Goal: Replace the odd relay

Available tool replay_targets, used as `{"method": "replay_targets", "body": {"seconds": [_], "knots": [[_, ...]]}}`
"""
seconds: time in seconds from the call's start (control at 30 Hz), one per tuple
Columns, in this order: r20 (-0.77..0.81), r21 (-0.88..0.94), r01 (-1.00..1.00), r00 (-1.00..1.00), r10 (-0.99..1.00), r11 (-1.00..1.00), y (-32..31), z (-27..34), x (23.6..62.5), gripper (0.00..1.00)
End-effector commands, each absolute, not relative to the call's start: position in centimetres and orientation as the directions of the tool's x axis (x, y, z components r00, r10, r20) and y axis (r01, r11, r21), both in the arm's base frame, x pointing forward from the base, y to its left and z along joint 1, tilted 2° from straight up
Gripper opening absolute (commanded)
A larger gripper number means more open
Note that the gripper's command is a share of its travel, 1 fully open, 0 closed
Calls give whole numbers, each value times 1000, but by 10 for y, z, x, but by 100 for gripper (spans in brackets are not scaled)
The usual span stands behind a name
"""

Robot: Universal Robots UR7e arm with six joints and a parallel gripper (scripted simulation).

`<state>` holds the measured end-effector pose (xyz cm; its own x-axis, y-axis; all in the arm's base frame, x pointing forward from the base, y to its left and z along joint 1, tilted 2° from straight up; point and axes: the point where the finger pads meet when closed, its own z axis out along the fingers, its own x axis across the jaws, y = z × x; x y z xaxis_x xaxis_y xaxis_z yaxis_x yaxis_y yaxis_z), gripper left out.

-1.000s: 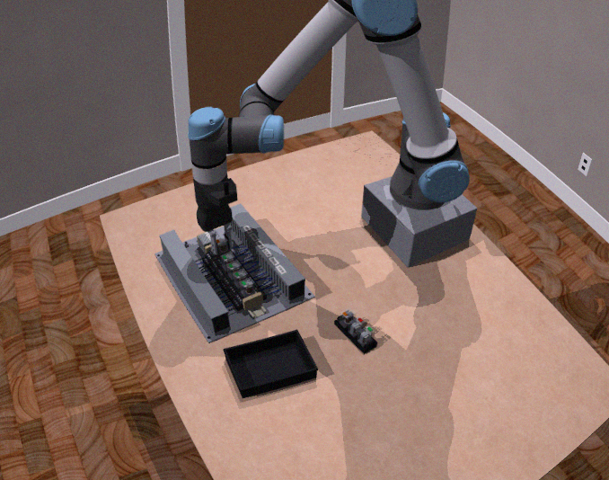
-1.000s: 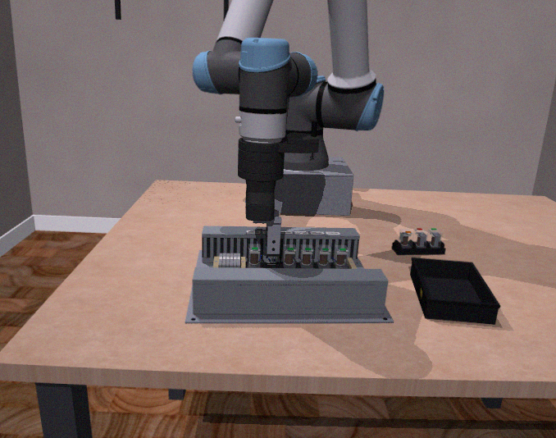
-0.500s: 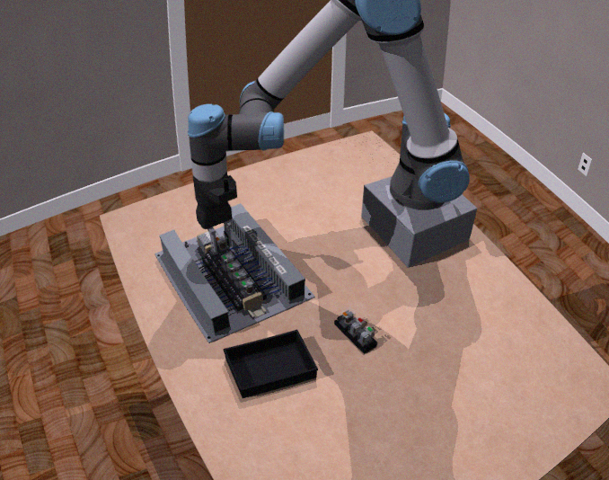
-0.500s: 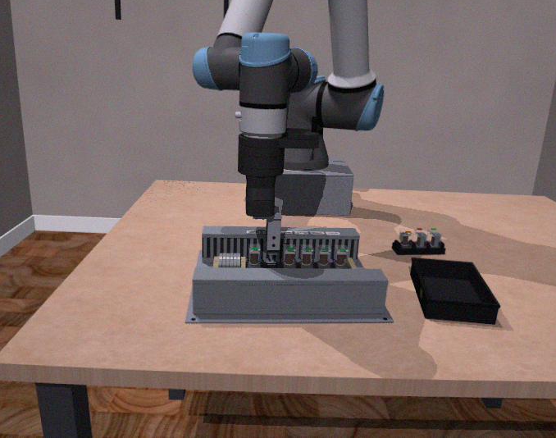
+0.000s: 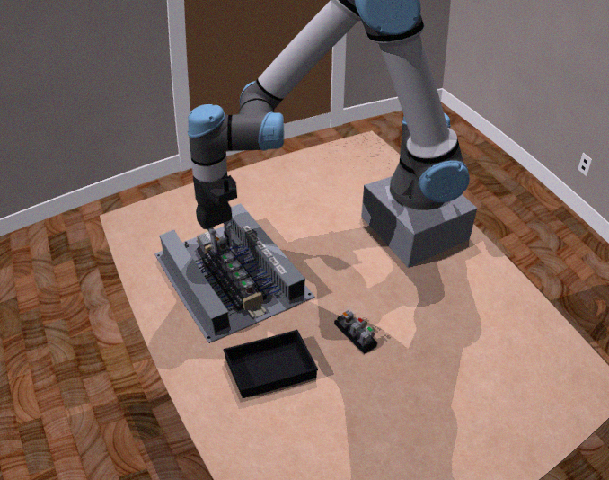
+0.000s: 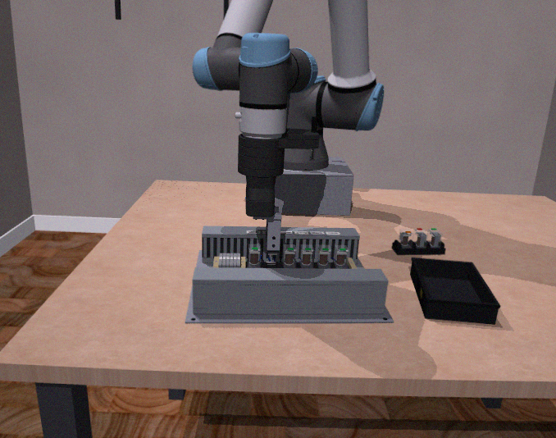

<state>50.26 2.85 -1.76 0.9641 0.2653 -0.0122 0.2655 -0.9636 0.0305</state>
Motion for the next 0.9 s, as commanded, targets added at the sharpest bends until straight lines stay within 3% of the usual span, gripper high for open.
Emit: {"method": "replay_targets", "body": {"seconds": [0.0, 0.13, 0.87], "knots": [[-11, 31, 266, 964, 265, -964, 29, -5, 503, 0], [-11, 31, 266, 964, 265, -964, 30, 43, 503, 0], [-11, 31, 266, 964, 265, -964, 31, 53, 503, 0]]}}
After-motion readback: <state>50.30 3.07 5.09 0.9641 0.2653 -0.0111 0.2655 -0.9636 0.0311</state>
